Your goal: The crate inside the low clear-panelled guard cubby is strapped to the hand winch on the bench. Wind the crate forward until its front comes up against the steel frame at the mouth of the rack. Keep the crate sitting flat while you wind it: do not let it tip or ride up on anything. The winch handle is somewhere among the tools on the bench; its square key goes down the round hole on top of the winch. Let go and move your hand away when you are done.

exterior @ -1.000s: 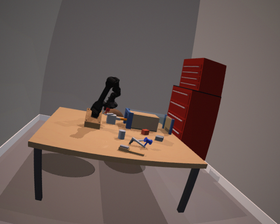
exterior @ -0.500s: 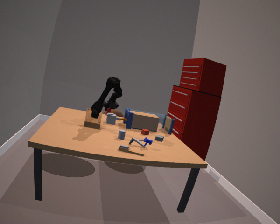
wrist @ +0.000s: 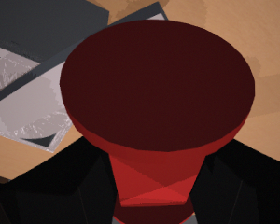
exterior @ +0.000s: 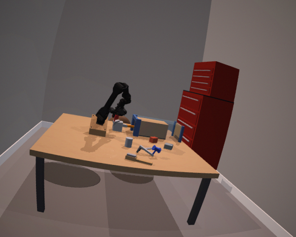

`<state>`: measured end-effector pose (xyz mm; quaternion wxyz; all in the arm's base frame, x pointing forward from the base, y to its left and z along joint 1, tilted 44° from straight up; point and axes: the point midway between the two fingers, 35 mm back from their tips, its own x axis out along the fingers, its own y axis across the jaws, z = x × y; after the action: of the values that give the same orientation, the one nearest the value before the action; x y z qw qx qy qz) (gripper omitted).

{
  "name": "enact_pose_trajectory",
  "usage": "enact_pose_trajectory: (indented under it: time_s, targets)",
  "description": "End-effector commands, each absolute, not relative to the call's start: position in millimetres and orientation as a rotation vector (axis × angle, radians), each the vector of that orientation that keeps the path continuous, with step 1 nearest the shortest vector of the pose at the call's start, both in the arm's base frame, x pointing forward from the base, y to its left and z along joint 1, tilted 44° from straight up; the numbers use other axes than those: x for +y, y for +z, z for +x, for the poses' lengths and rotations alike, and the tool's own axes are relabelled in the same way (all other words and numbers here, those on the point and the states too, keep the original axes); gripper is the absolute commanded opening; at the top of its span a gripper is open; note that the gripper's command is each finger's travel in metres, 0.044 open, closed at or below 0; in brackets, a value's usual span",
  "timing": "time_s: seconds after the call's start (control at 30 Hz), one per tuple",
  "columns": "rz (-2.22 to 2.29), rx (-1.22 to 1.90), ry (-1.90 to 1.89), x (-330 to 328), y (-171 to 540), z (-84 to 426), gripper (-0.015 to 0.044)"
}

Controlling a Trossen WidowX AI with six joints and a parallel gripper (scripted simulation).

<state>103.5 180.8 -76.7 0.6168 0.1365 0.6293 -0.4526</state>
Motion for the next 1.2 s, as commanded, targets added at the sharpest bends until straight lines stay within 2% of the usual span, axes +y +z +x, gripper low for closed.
enact_pose_trajectory:
  time_s: [0.0,1.17]
  targets:
    - [0.318,1.405,-1.038,177.2,-73.1,119.6,0.0]
    - [0.32,1.402,-1.037,181.3,-70.2,159.6,0.0]
